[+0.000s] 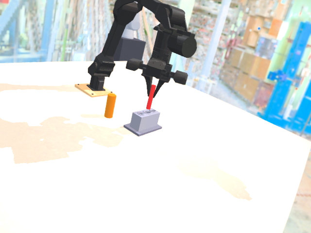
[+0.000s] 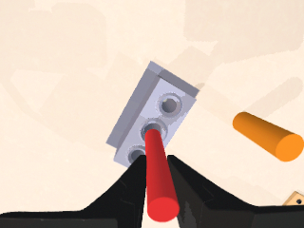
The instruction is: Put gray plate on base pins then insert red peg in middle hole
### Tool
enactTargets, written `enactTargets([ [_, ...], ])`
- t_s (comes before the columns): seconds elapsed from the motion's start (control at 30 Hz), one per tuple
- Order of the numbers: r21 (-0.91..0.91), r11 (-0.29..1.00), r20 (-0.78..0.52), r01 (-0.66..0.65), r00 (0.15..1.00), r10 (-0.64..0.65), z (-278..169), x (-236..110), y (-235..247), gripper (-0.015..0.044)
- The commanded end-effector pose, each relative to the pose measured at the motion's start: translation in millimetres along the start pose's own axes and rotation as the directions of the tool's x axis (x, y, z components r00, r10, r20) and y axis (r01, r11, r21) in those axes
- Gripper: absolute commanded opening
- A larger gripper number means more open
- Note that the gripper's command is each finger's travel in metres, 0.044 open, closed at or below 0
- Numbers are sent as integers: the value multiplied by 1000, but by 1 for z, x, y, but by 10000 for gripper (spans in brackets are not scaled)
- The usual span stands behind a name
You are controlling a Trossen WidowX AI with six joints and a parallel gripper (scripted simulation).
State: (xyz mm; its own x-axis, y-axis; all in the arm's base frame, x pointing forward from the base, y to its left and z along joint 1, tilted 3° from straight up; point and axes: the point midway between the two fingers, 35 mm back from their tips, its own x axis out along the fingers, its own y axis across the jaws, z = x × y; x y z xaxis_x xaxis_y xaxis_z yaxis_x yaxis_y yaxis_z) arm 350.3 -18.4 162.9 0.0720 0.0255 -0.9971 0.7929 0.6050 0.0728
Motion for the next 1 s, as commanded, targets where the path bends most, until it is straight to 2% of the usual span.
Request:
enactTargets([
  [0.0, -6, 1000, -2, -3, 1000, 3, 0, -1, -1, 0],
  [0.97, -2, 1000, 0, -1, 1000, 1, 0, 6, -1, 0],
])
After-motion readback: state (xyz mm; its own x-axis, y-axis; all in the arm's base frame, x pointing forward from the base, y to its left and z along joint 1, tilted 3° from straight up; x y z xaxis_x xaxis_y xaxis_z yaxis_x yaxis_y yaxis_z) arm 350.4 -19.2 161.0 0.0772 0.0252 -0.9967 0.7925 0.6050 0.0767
